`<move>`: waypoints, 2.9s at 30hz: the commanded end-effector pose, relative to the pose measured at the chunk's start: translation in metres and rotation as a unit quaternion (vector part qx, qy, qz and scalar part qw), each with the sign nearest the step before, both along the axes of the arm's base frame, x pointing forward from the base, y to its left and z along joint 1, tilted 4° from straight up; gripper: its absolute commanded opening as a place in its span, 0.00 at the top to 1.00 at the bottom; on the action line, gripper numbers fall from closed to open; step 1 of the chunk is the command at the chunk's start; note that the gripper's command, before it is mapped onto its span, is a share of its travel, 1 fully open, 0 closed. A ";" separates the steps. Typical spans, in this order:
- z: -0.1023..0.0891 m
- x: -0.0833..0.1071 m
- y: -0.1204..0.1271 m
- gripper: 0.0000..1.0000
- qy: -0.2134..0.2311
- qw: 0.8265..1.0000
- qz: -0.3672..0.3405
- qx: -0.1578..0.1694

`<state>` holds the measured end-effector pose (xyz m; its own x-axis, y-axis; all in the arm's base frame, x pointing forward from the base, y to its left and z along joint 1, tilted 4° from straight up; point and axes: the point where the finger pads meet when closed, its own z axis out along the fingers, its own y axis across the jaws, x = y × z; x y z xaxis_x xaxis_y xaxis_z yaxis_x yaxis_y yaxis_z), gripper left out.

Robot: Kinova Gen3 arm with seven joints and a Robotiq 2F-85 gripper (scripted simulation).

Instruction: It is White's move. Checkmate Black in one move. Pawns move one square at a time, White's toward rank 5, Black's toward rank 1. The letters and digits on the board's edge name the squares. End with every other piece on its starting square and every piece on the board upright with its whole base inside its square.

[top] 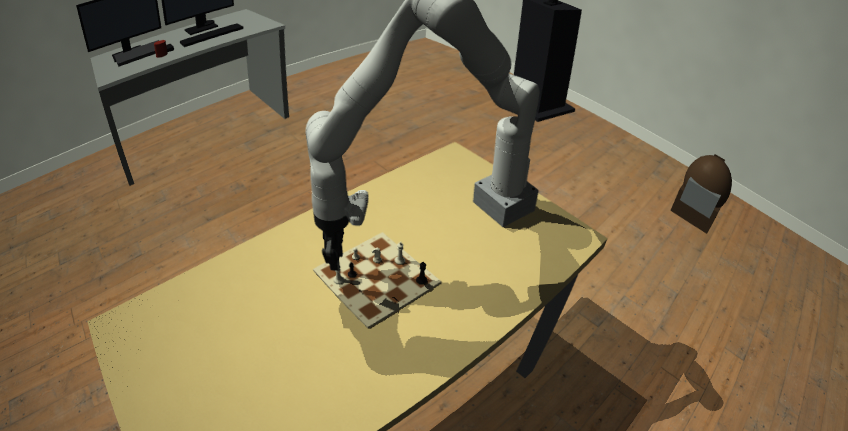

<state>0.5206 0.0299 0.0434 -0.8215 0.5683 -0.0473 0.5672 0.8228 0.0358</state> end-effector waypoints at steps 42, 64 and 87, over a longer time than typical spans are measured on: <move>-0.039 0.003 0.000 0.59 -0.001 1.000 0.000 0.000; -0.039 0.003 0.000 0.59 -0.001 1.000 0.000 0.000; -0.039 0.003 0.000 1.00 -0.001 1.000 0.000 0.000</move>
